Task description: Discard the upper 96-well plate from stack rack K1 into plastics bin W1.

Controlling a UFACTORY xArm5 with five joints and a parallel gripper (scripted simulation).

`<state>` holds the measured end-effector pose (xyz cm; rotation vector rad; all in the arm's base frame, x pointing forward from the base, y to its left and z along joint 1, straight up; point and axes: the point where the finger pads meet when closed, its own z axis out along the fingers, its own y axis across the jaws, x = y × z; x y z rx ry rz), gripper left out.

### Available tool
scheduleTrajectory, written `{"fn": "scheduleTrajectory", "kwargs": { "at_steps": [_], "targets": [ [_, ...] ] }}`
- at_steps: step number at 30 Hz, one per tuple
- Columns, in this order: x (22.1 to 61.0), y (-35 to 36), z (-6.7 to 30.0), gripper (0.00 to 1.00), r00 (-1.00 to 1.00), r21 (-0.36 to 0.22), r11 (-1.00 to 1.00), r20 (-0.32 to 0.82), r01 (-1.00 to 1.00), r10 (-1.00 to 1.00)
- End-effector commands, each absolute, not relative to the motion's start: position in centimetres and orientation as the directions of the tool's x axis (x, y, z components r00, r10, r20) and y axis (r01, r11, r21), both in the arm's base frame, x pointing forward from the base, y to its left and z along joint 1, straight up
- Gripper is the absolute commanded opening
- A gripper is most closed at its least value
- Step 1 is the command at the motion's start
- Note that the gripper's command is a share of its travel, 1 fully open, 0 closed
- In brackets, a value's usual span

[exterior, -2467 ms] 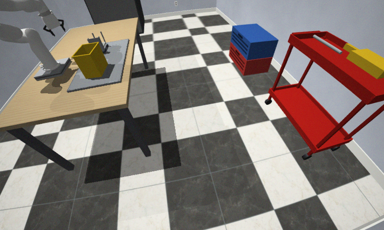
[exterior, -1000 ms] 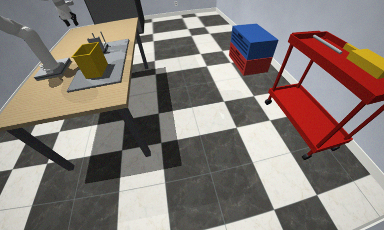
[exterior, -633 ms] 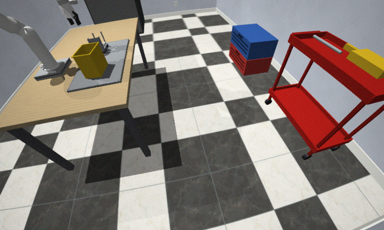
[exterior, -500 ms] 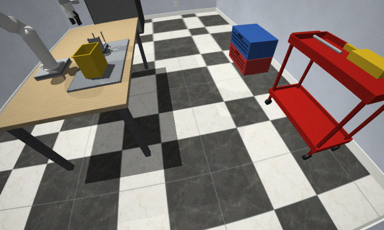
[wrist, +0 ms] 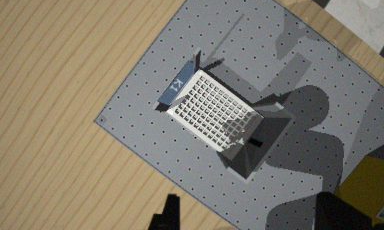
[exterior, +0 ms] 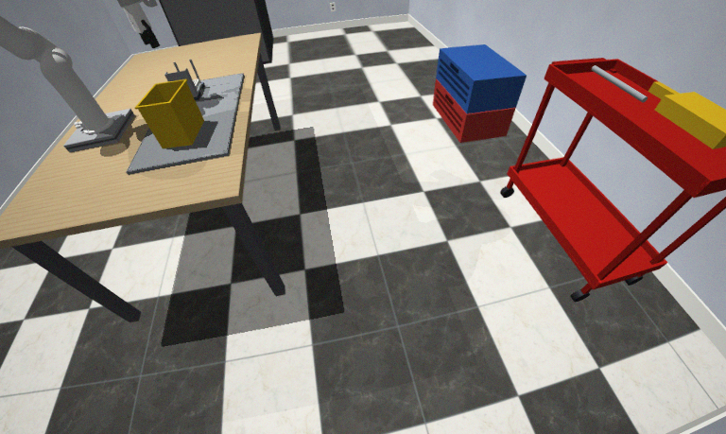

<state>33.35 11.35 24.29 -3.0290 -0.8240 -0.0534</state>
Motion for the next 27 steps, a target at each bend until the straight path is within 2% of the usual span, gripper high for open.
{"fn": "scheduleTrajectory", "kwargs": {
  "at_steps": [1,5,9,13,18,22,27],
  "targets": [
    [34.9,9.7,24.6,1.00,0.912,0.004,-0.913,0.030,0.409,0.409],
    [35.3,9.1,24.7,1.00,0.912,0.005,-0.913,0.030,0.409,0.409],
    [36.4,7.4,24.8,1.00,0.959,0.002,-0.959,0.022,0.284,0.284],
    [37.1,6.3,24.9,1.00,0.961,0.002,-0.961,0.021,0.277,0.277],
    [38.3,4.1,25.0,1.00,0.990,0.000,-0.990,0.013,0.140,0.140],
    [38.7,3.3,25.1,1.00,0.990,0.001,-0.990,0.013,0.140,0.140],
    [38.8,5.7,24.7,1.00,0.953,0.002,-0.953,0.011,0.302,0.302]
  ]
}}
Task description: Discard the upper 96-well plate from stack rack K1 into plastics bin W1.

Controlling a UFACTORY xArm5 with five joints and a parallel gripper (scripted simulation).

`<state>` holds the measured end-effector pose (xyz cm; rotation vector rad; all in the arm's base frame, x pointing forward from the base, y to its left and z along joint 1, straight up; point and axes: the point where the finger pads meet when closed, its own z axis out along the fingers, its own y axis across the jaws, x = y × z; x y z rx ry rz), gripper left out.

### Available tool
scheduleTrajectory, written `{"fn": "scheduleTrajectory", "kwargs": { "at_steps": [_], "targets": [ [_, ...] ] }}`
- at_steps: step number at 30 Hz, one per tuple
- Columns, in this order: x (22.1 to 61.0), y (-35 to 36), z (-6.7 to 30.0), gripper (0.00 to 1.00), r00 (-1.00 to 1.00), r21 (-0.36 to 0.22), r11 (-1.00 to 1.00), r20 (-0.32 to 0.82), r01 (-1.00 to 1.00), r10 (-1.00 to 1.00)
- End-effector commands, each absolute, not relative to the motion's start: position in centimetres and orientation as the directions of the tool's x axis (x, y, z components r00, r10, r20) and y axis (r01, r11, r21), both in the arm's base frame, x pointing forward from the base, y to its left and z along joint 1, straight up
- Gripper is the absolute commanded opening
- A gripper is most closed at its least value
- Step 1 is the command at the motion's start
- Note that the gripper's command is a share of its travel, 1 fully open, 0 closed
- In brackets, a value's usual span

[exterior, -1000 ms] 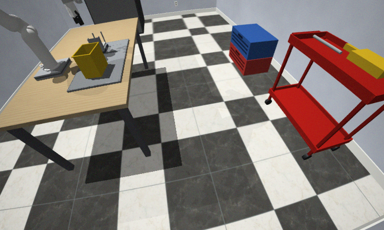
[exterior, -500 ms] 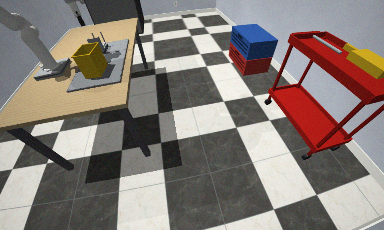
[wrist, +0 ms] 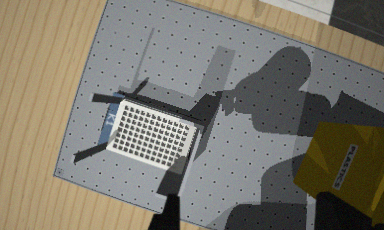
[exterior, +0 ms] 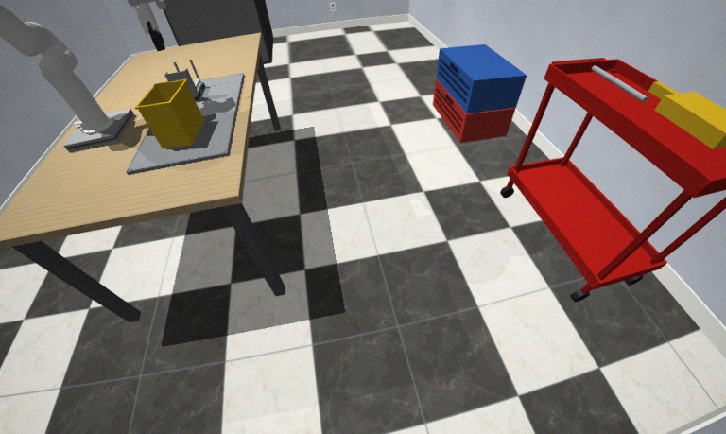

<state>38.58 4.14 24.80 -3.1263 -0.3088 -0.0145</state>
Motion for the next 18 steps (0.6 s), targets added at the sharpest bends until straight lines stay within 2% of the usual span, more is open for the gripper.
{"fn": "scheduleTrajectory", "kwargs": {
  "at_steps": [1,10,18],
  "targets": [
    [38.8,6.2,24.6,1.00,0.943,0.002,-0.943,0.011,0.334,0.334],
    [38.9,10.7,23.9,1.00,0.802,0.003,-0.802,0.008,0.597,0.597],
    [38.9,13.7,23.4,1.00,0.667,0.003,-0.667,0.006,0.745,0.745]
  ]
}}
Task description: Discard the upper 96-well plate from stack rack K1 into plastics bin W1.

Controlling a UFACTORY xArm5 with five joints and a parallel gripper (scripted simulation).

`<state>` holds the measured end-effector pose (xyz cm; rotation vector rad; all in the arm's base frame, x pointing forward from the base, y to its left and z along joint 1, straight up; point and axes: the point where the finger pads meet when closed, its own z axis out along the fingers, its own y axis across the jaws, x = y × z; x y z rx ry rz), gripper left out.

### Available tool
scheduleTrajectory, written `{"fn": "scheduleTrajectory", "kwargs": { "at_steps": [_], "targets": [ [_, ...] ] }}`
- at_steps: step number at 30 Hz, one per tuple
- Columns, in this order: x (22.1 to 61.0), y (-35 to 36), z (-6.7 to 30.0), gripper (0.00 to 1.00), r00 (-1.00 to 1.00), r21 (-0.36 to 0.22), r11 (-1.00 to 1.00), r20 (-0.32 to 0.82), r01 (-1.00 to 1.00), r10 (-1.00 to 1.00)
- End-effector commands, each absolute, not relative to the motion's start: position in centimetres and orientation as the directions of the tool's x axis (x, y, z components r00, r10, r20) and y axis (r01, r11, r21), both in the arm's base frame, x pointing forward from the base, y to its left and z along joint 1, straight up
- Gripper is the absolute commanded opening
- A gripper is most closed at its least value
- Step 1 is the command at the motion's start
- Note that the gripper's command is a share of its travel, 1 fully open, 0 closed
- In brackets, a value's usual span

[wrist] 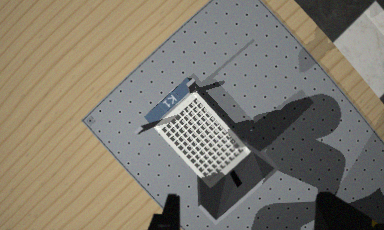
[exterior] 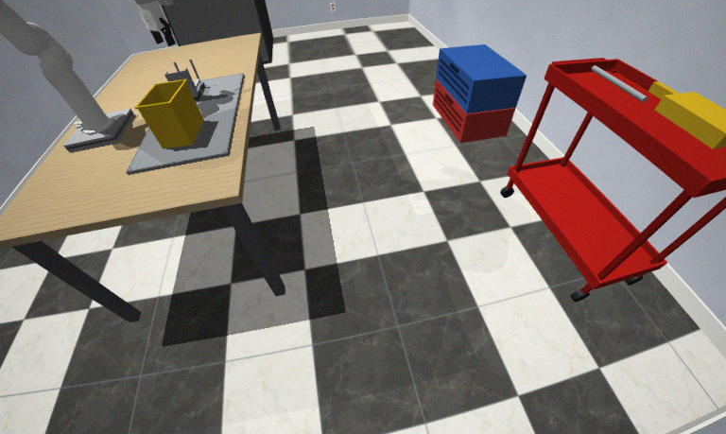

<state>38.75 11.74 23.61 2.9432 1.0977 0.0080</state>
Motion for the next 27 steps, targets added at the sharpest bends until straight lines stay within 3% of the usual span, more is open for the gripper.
{"fn": "scheduleTrajectory", "kwargs": {
  "at_steps": [1,20,27],
  "targets": [
    [38.93,14.15,23.36,1.00,0.642,0.003,-0.642,0.006,0.767,0.767],
    [38.95,14.65,23.29,1.00,0.130,0.002,-0.130,0.001,0.991,0.991],
    [38.95,14.65,23.29,1.00,0.115,0.002,-0.115,0.001,0.993,0.993]
  ]
}}
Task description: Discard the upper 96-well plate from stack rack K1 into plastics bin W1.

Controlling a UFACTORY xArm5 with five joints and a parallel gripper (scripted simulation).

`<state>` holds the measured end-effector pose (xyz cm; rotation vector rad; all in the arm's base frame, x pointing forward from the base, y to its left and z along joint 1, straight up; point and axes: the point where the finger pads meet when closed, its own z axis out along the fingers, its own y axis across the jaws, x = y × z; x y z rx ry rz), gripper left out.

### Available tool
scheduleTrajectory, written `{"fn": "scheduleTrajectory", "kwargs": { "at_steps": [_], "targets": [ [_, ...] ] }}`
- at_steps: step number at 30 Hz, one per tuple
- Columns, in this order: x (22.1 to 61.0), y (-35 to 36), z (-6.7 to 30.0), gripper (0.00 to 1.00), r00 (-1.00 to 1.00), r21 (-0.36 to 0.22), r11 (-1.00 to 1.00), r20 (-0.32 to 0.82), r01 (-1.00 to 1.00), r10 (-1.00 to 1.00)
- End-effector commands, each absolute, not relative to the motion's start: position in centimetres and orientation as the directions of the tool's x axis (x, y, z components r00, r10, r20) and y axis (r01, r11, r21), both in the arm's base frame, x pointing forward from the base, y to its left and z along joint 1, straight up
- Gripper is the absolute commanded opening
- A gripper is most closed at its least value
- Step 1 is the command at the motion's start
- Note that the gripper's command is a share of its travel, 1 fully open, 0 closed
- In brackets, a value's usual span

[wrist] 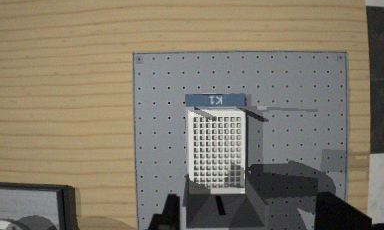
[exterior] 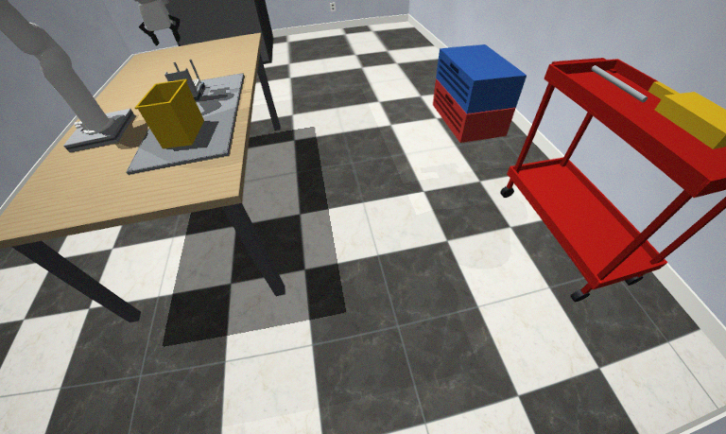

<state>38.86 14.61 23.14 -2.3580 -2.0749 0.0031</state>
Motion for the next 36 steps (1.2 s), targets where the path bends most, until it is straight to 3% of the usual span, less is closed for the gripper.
{"fn": "scheduleTrajectory", "kwargs": {
  "at_steps": [1,36],
  "targets": [
    [38.9,14.6,23.3,1.00,0.115,0.002,-0.115,0.001,0.993,0.993],
    [39.0,14.6,19.3,1.00,0.115,0.001,-0.115,0.001,0.993,0.993]
  ]
}}
